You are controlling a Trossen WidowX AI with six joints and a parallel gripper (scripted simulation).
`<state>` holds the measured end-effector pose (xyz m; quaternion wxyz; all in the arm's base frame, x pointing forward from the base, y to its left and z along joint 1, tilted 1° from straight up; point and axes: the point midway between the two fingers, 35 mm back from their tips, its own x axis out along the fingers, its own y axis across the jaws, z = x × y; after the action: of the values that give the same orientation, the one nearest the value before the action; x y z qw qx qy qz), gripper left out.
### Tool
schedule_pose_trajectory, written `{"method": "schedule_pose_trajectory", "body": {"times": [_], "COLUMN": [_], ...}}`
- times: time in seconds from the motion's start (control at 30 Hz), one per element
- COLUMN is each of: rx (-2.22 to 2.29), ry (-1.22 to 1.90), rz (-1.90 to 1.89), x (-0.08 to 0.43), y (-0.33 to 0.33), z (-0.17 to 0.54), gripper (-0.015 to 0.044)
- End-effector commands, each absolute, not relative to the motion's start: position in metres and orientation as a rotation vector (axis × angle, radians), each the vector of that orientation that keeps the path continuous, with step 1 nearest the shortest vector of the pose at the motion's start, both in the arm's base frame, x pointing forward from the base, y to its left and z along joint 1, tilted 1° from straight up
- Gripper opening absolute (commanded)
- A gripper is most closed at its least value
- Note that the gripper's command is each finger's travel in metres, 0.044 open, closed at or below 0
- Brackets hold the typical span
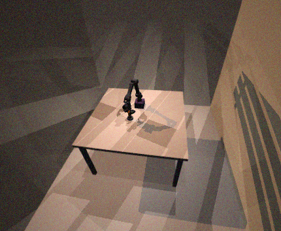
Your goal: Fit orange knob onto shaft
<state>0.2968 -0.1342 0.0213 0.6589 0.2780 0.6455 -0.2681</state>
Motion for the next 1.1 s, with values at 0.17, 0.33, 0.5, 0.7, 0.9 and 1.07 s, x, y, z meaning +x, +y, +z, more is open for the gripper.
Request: {"method": "schedule_pose_trajectory", "body": {"times": [0.17,0.33,0.5,0.7,0.9,1.07], "rx": [0.623,0.623,0.623,0.721,0.786,0.786], "ry": [1.46,1.46,1.46,1.429,1.406,1.406], "rz": [-0.609,-0.609,-0.609,-0.704,-0.768,-0.768], "x": [0.2972,0.2973,0.2969,0.2967,0.2967,0.298], "y": [-0.1332,-0.1328,-0.1305,-0.1302,-0.132,-0.1322], "z": [0.0204,0.0198,0.0245,0.0248,0.022,0.02], "gripper": [0.0,0.0,0.0,0.0,0.0,0.0]}}
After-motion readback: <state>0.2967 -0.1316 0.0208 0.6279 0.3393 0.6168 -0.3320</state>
